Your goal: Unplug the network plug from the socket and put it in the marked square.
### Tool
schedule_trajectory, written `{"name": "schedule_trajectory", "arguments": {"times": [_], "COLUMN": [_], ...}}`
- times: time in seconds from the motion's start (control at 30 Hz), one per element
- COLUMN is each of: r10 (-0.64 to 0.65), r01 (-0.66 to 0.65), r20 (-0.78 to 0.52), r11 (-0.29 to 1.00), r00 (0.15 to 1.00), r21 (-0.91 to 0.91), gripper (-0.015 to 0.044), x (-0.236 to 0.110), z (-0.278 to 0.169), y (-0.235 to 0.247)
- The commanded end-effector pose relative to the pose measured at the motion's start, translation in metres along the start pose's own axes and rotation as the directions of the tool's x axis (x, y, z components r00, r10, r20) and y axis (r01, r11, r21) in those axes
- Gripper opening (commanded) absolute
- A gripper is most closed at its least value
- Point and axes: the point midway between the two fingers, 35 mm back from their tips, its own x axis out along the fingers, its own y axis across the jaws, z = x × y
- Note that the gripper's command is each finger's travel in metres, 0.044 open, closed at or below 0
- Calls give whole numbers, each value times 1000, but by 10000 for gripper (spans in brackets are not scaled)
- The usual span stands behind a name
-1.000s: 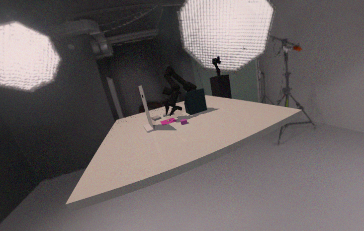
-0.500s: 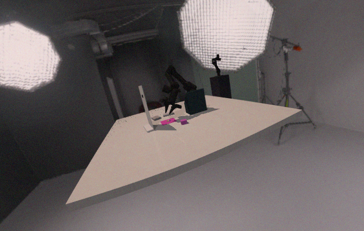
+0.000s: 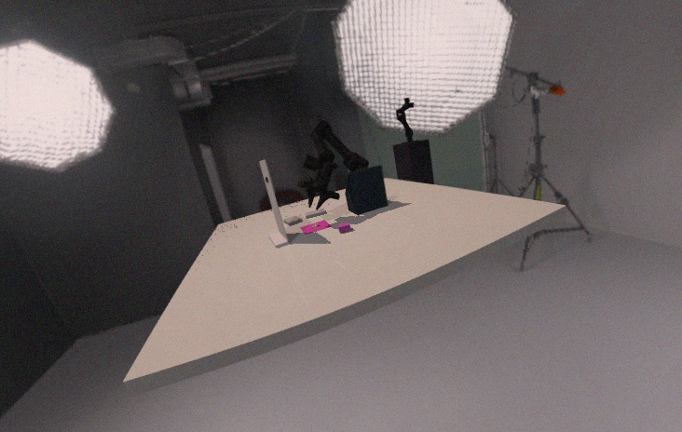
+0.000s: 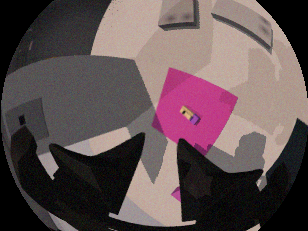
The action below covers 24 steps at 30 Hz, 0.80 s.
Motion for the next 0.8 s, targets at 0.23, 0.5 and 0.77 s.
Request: {"name": "schedule_trajectory", "arguments": {"times": [0.23,0.5,0.77], "r10": [8,9,11], "r01": [-8,-9,-11], "r20": [6,7,9], "r11": [1000,1000,1000], "r00": [1000,1000,1000], "r21": [11,10,10], "gripper": [156,156,156], "x": [-14,-23,-32], "z": [2,3,4], "y": [9,14,17]}}
